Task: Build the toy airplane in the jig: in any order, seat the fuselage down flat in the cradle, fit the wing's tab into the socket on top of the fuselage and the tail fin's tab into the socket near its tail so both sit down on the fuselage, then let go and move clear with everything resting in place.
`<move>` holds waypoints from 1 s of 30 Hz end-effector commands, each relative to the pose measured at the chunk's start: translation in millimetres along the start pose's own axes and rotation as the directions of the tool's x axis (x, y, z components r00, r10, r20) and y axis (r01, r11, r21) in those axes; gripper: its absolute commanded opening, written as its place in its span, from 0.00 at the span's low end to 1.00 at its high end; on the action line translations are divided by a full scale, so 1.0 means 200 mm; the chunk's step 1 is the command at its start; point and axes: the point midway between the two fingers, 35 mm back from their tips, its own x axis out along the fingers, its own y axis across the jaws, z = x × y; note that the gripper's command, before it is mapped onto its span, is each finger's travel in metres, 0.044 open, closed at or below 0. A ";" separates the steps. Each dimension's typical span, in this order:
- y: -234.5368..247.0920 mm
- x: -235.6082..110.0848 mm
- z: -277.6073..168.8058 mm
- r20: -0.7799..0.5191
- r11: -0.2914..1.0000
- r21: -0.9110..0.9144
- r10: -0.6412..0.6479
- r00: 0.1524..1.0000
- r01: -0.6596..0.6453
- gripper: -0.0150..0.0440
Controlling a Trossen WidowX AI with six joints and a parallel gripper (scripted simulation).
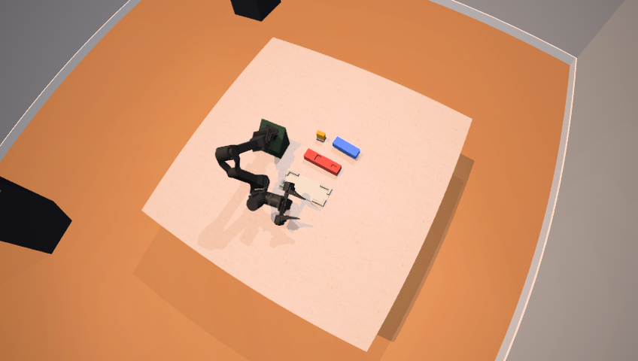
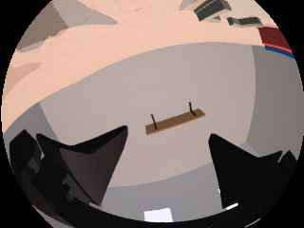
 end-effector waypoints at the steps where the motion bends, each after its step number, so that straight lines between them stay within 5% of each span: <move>1: 0.01 0.01 0.00 0.004 1.000 -0.009 0.005 1.000 -0.005 0.98; 8: 0.18 0.29 0.14 0.262 0.926 -0.378 0.122 0.957 -0.014 1.00; 15: 0.15 0.47 0.26 0.635 0.618 -0.648 0.115 0.764 0.445 1.00; 21: 0.05 0.46 0.25 0.874 0.139 -0.486 0.099 0.476 0.863 1.00; 30: -0.04 0.36 0.13 0.972 -0.451 -0.107 0.142 0.190 0.886 1.00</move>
